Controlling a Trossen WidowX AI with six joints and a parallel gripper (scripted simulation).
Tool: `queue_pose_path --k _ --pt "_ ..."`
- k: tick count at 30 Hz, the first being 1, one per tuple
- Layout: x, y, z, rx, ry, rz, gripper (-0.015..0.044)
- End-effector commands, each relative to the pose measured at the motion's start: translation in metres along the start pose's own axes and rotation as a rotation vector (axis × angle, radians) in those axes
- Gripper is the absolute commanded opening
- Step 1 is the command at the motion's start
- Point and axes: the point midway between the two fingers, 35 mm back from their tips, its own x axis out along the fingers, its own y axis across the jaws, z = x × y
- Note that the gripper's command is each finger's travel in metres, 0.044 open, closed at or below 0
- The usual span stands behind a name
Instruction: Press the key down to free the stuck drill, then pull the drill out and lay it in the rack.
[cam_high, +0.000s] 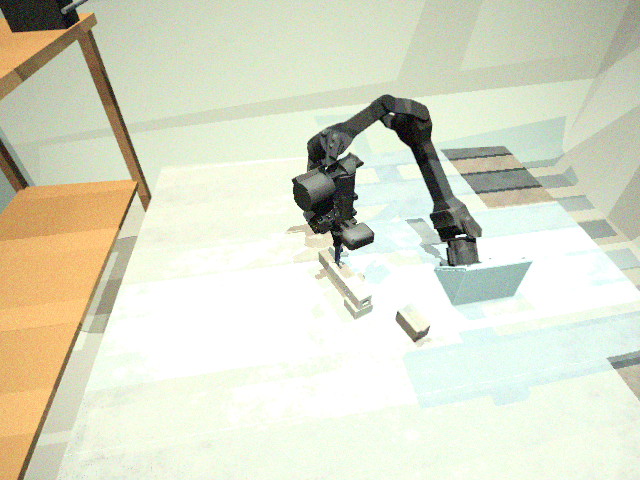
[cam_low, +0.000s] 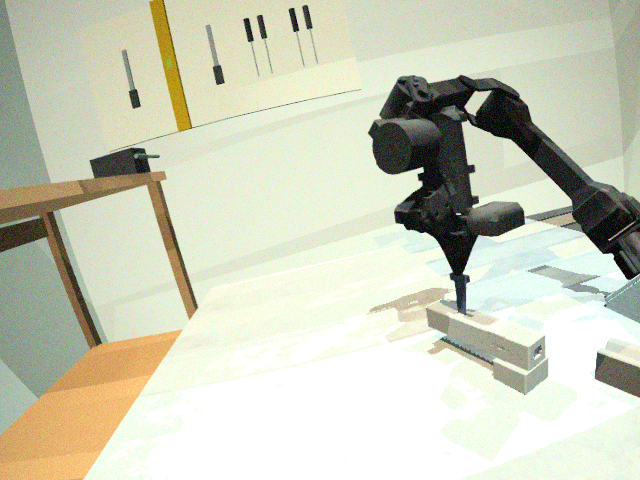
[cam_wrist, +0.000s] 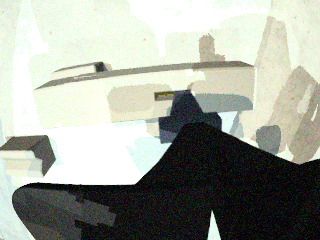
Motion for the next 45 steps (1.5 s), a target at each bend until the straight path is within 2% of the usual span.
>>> queue_pose_path --k 1,45 --pt "0.004 0.0 -0.001 -0.006 0.007 -0.003 0.0" --pt "0.017 -0.001 -0.003 -0.006 0.007 -0.003 0.0"
